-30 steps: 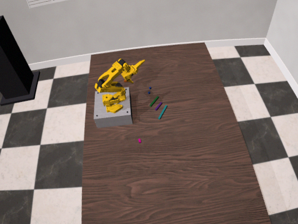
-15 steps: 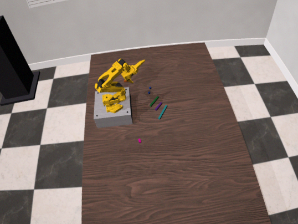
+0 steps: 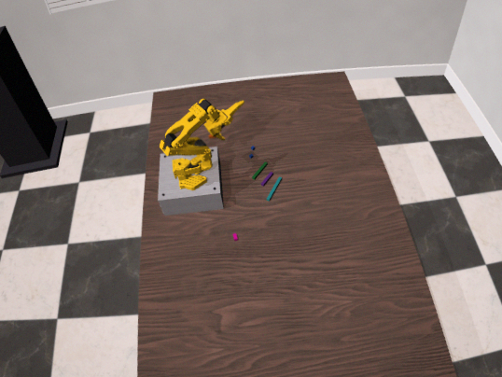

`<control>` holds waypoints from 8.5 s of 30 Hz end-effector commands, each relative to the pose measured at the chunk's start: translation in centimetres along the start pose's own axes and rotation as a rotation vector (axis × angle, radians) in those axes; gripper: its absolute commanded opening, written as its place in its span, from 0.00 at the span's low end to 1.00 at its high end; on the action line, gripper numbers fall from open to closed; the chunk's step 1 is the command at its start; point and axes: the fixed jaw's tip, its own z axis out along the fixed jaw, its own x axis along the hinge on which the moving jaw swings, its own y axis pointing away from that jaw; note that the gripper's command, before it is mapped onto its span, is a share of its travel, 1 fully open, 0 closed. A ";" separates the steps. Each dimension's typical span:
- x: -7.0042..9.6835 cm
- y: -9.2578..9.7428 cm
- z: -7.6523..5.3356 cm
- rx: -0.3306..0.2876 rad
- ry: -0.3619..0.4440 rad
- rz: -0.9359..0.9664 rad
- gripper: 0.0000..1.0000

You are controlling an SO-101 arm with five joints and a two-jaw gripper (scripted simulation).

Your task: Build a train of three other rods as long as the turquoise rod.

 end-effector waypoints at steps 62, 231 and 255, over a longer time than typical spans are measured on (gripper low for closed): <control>5.7 1.0 -0.3 0.005 0.144 0.480 1.00; 10.7 5.4 -1.9 0.022 0.321 1.054 1.00; 10.8 4.5 -1.5 0.020 0.299 1.079 0.96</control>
